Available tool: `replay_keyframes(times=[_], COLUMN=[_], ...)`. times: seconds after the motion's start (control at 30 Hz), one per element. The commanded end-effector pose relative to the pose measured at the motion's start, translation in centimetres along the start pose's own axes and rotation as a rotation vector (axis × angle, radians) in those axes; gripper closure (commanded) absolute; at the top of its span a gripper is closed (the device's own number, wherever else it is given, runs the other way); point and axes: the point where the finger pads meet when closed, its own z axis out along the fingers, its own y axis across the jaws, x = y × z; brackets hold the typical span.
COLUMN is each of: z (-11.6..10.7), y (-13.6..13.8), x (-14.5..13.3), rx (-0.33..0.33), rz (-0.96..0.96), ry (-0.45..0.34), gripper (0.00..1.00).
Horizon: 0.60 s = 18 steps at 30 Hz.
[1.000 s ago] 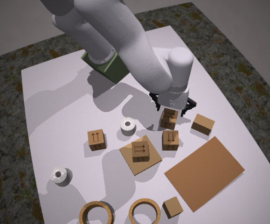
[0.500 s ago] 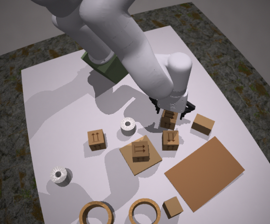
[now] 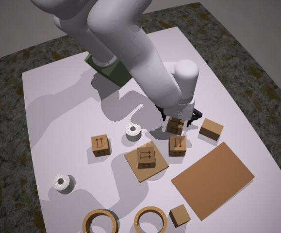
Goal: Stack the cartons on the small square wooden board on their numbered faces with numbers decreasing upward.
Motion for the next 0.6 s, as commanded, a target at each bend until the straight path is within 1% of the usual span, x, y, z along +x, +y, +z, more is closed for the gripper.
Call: replay_keyframes(times=[0.0, 0.57], z=[0.6, 1.6], y=[0.1, 0.1], x=[-0.1, 0.0], rx=[-0.003, -0.004], rz=[0.001, 0.0], ry=[-0.002, 0.0], gripper=[0.0, 0.0])
